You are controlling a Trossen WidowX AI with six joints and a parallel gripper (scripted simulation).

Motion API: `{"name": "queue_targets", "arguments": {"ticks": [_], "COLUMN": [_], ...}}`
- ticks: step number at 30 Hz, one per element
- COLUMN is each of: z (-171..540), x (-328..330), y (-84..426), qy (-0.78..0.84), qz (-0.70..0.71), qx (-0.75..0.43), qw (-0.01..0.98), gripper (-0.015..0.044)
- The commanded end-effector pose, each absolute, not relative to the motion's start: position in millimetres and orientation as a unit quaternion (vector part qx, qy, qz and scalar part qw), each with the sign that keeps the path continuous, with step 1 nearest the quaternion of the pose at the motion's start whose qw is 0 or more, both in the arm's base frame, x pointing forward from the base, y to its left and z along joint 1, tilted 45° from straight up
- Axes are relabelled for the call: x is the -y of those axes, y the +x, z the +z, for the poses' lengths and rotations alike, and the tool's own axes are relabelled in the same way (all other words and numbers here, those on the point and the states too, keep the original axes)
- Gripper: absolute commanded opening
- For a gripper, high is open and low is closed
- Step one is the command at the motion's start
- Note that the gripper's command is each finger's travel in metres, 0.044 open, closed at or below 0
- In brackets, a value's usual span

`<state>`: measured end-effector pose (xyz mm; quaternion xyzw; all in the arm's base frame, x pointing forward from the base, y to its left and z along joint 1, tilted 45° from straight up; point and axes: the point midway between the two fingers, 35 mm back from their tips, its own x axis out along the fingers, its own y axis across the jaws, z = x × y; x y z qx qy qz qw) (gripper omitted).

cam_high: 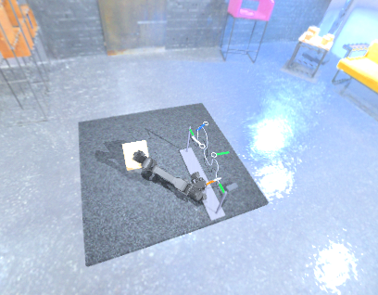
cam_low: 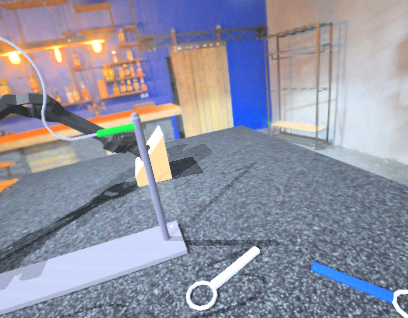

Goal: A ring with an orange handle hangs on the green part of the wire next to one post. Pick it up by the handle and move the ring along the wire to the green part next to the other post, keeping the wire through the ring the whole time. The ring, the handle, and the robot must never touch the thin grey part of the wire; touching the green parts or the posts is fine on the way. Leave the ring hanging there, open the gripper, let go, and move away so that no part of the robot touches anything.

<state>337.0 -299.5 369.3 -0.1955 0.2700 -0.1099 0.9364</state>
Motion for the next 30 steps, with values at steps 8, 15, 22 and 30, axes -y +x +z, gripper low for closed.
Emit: {"name": "queue_targets", "arguments": {"ticks": [8,15,22,30], "z": [359.9,356.6,357.1,361.6], "x": [262.8,239.3,216.5,192.9], "y": [340.2,342.8,345.4,348.1], "qy": [-0.086,-0.008,0.066,0.144], "qz": [-0.079,-0.060,-0.041,-0.021], "qx": [-0.265,-0.261,-0.257,-0.250], "qw": [0.957,0.963,0.963,0.957], "gripper": [-0.0150,-0.0150,-0.0150,-0.0150]}}
